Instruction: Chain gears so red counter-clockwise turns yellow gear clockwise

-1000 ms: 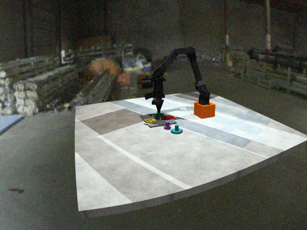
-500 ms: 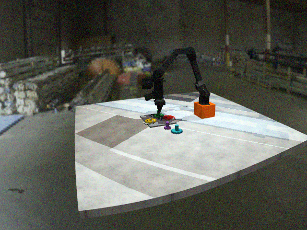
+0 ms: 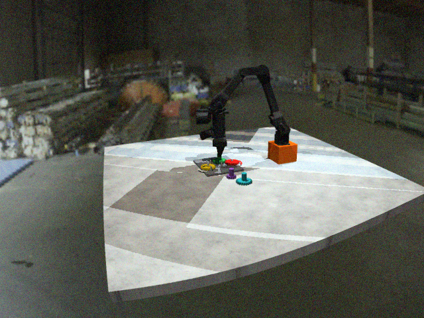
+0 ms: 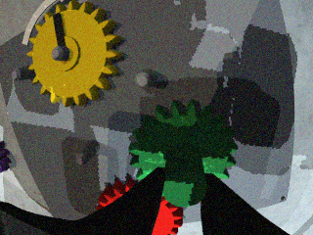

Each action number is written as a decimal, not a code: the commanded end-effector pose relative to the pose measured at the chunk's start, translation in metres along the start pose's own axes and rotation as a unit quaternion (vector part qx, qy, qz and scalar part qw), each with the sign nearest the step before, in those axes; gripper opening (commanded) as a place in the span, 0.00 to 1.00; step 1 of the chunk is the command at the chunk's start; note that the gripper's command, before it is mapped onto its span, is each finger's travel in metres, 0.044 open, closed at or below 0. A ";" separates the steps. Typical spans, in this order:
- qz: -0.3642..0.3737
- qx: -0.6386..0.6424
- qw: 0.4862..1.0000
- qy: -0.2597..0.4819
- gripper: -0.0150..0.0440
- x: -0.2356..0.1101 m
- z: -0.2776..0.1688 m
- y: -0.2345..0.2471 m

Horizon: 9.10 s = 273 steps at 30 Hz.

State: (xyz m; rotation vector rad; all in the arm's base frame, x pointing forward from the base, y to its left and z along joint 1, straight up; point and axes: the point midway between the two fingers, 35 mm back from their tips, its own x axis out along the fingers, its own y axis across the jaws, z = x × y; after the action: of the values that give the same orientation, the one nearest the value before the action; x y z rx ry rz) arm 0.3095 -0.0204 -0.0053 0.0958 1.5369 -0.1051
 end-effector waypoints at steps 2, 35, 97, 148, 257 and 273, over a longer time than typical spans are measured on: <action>0.000 0.022 1.000 -0.001 0.39 -0.003 0.001 0.000; 0.007 -0.616 0.788 -0.004 1.00 -0.042 -0.043 0.180; 0.007 -0.616 0.788 -0.004 0.26 0.008 -0.043 0.179; 0.005 -0.616 0.788 -0.007 0.25 -0.122 -0.039 0.184; 0.000 -0.363 0.932 -0.003 0.25 -0.052 0.043 0.026; 0.001 -0.286 0.958 -0.003 0.25 -0.052 0.043 0.026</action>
State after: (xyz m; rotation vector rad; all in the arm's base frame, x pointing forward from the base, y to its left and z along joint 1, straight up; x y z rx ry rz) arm 0.3537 0.0000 0.0478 -0.3752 1.5079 0.3474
